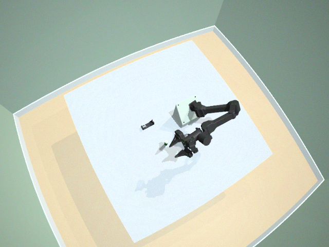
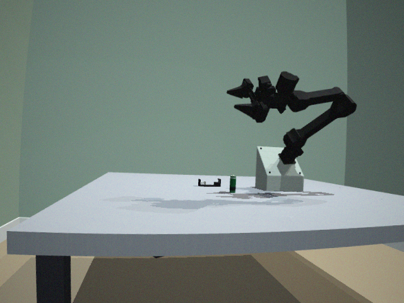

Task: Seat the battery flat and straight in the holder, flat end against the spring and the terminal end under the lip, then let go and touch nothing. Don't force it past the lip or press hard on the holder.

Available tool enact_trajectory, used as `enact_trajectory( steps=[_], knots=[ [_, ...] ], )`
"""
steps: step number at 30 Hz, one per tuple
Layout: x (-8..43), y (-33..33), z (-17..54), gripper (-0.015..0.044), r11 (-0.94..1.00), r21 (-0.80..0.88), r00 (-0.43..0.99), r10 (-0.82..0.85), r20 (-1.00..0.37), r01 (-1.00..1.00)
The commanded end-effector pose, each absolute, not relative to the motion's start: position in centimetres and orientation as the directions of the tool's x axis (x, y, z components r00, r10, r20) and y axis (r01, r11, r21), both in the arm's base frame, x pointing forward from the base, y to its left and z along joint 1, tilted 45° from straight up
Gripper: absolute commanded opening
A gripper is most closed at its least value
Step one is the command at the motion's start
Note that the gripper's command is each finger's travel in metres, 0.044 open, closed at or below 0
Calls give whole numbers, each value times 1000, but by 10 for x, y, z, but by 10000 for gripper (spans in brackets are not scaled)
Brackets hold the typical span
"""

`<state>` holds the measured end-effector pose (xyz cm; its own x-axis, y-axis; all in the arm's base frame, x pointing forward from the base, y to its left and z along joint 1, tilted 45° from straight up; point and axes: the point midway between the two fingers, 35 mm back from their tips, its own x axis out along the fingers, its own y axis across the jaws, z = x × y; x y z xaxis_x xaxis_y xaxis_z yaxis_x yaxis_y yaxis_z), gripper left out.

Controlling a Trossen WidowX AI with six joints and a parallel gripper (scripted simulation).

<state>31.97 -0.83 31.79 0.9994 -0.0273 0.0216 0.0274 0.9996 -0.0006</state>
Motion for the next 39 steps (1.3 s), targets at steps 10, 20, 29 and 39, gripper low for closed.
enact_trajectory(
  steps=[10,20,29,39],
  knots=[
    [350,-9,173,137,980,109,751,197,-630,-165],
    [304,3,80,0,770,638,169,627,-761,13],
    [301,14,66,0,710,699,111,691,-715,86],
    [307,61,20,0,706,703,111,695,-711,85]
  ],
)
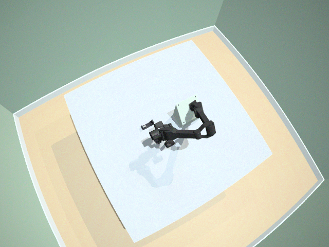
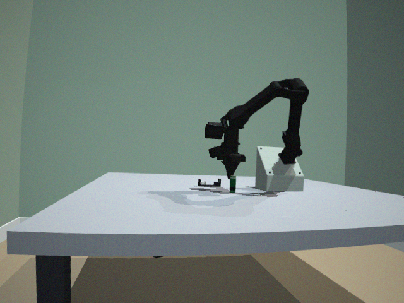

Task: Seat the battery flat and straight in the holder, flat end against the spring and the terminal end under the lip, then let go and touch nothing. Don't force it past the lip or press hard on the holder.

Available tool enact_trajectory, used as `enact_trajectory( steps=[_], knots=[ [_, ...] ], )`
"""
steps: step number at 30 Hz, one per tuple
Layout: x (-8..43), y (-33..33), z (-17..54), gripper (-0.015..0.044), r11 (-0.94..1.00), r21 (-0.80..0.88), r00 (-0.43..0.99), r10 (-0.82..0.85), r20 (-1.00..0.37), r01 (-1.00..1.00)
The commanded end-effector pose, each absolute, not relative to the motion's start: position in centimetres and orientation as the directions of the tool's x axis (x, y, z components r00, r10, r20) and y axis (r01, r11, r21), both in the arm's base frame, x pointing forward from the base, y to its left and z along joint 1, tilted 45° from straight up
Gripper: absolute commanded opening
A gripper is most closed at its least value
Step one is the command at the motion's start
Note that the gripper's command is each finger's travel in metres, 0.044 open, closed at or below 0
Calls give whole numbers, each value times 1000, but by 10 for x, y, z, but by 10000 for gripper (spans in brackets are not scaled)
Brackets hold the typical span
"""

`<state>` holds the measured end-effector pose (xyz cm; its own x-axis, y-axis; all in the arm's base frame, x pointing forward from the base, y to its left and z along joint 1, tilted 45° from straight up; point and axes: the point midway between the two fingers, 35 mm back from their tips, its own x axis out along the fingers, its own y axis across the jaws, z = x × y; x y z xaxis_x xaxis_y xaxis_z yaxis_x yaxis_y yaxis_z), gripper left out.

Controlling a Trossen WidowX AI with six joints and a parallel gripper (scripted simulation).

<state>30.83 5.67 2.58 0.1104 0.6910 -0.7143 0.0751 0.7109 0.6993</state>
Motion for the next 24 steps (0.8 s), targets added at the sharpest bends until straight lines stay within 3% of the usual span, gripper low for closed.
enact_trajectory(
  steps=[1,24],
  knots=[
    [307,61,20,0,706,703,111,694,-711,85],
    [312,86,45,0,707,702,111,693,-712,85]
  ],
)
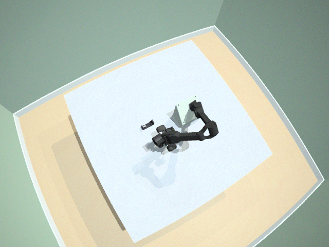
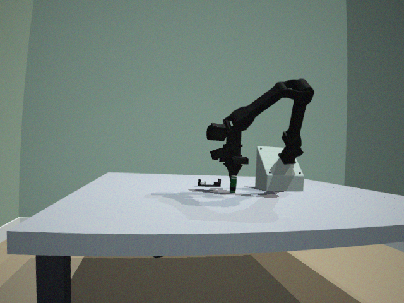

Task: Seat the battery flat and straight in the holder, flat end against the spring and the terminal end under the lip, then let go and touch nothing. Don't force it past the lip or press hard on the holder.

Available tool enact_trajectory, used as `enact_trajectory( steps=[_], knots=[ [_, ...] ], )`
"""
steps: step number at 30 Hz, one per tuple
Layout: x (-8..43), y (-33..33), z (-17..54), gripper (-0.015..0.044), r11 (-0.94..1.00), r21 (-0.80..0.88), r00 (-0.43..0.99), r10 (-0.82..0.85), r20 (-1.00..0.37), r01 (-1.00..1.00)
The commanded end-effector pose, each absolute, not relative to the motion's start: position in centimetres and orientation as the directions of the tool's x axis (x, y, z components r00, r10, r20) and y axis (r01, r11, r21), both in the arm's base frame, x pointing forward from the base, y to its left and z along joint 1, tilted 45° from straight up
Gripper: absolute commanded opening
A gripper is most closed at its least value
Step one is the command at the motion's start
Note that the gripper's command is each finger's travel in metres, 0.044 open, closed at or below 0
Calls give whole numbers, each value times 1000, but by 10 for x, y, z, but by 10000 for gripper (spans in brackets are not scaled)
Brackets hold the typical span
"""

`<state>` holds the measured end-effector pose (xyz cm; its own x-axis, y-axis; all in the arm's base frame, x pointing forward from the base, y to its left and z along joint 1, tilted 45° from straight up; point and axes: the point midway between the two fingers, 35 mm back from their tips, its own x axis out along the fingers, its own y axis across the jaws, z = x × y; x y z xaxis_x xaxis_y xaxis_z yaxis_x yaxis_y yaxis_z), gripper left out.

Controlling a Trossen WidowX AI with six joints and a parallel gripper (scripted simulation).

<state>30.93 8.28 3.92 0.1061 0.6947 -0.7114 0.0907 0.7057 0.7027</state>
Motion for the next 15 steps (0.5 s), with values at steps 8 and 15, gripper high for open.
enact_trajectory(
  steps=[8,15],
  knots=[
    [313,95,54,0,706,703,112,694,-711,85],
    [313,103,62,0,705,704,112,696,-710,84]
  ],
)
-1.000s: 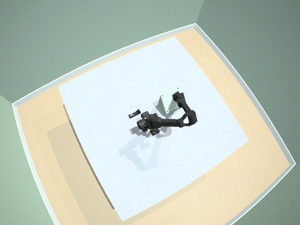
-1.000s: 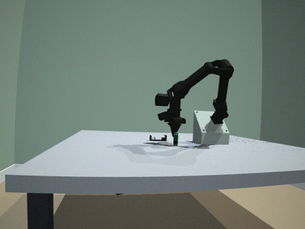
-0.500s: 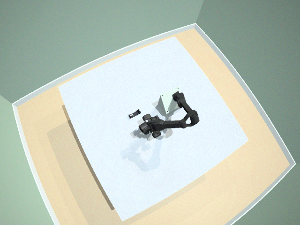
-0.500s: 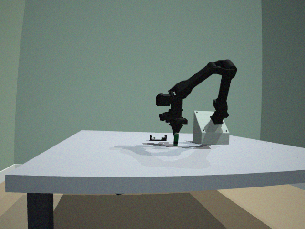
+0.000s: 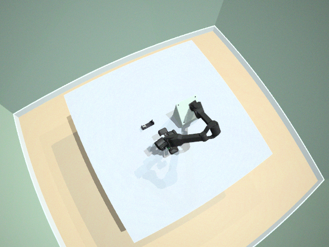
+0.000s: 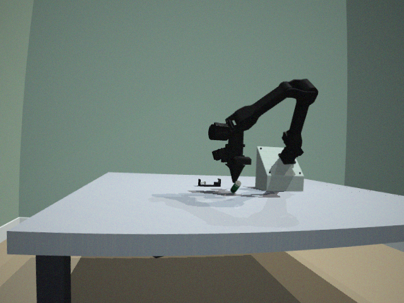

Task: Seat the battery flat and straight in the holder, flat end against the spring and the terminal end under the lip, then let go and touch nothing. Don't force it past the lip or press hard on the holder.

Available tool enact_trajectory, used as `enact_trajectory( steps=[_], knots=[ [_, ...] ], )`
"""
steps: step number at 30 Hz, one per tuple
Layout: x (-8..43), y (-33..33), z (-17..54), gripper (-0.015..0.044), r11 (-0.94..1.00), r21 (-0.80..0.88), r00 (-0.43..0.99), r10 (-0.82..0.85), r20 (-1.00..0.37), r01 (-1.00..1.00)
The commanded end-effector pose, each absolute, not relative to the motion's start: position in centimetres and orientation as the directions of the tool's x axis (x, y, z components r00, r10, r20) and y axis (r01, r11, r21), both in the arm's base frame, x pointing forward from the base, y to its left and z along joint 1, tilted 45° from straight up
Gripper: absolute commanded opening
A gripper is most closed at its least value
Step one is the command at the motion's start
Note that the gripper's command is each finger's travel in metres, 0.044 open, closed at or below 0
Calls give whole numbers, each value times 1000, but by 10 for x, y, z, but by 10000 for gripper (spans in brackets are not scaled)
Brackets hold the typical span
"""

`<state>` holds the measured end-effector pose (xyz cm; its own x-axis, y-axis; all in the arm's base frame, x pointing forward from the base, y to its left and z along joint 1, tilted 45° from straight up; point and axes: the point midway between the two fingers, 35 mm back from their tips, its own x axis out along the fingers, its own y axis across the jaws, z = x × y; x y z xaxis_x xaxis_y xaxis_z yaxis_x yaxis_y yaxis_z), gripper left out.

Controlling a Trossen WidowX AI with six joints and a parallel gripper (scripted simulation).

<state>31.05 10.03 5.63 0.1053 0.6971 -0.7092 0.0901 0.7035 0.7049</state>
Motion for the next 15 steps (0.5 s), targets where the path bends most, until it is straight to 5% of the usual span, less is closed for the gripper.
enact_trajectory(
  steps=[1,15],
  knots=[
    [313,105,63,0,705,704,112,696,-710,84],
    [304,53,124,0,706,703,111,694,-711,85]
  ],
)
